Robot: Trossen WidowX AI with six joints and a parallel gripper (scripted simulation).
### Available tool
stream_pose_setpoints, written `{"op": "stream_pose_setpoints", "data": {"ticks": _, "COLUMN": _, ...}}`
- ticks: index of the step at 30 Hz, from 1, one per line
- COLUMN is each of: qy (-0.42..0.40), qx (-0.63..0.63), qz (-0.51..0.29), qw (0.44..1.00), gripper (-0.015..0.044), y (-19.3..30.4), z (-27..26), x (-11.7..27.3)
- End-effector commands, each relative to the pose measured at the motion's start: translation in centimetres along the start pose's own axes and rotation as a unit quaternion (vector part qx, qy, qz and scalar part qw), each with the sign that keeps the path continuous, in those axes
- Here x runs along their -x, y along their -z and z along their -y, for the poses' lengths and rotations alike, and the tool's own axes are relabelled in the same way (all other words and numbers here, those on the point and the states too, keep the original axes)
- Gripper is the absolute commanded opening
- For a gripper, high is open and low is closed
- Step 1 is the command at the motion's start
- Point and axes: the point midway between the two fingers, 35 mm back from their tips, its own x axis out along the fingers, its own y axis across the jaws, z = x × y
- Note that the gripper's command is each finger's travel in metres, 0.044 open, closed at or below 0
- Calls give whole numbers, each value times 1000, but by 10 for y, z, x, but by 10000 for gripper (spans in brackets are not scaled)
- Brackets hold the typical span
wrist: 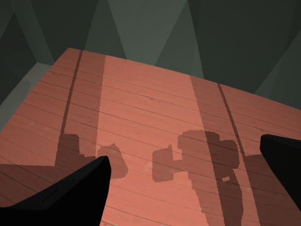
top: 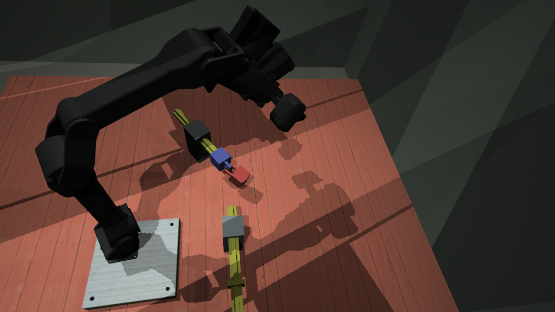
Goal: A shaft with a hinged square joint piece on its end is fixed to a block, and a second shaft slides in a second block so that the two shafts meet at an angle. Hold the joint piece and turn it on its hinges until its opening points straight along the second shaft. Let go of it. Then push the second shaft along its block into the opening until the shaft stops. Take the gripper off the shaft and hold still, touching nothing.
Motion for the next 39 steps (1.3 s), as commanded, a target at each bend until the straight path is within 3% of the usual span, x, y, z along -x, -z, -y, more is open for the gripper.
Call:
{"op": "stream_pose_setpoints", "data": {"ticks": 1, "qy": -5, "qx": -21, "qz": -62, "qw": 998, "gripper": 440, "y": 21, "z": 4, "x": -21}}
{"op": "stream_pose_setpoints", "data": {"ticks": 13, "qy": -10, "qx": -96, "qz": -235, "qw": 967, "gripper": 440, "y": 87, "z": 19, "x": -55}}
{"op": "stream_pose_setpoints", "data": {"ticks": 26, "qy": -4, "qx": -189, "qz": -403, "qw": 895, "gripper": 440, "y": 149, "z": 34, "x": -67}}
{"op": "stream_pose_setpoints", "data": {"ticks": 39, "qy": 31, "qx": -247, "qz": -412, "qw": 876, "gripper": 440, "y": 157, "z": 34, "x": -69}}
